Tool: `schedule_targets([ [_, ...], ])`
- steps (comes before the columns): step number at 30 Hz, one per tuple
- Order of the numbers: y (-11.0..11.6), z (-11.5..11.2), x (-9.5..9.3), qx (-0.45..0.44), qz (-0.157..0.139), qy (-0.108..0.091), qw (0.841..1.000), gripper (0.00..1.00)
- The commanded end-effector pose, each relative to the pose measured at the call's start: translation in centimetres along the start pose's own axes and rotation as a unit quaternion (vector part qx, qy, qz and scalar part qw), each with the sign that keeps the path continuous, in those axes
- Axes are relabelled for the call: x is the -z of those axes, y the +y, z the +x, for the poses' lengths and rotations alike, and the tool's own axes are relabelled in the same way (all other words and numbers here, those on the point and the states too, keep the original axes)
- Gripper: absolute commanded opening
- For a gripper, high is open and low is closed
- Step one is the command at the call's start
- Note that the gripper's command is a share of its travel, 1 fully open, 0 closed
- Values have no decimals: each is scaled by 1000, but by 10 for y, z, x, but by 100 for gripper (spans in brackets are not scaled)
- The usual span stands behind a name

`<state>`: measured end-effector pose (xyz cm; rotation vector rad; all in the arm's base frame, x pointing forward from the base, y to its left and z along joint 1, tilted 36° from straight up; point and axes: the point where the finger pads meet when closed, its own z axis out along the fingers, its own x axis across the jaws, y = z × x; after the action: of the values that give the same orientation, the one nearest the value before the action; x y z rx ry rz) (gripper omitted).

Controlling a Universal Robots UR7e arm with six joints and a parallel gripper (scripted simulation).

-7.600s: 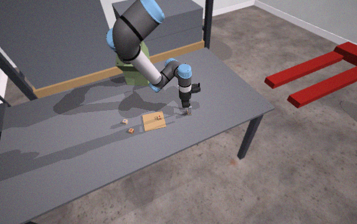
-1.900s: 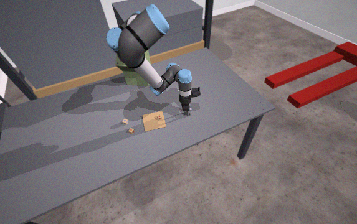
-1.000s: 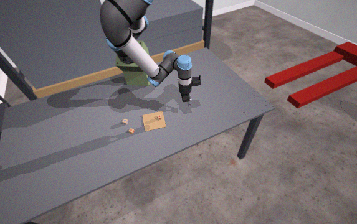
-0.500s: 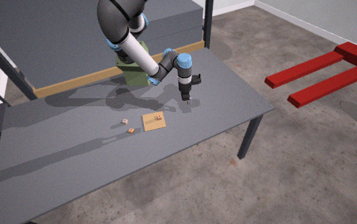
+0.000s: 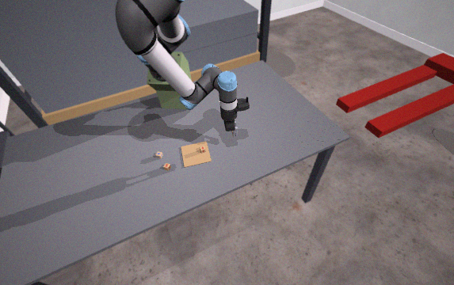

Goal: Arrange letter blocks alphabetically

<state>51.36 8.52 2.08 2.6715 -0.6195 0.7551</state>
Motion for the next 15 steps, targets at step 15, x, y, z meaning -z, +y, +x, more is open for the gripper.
schedule_targets([
  [15, 169, 17, 3, 97, 4, -1, 995, 49],
])
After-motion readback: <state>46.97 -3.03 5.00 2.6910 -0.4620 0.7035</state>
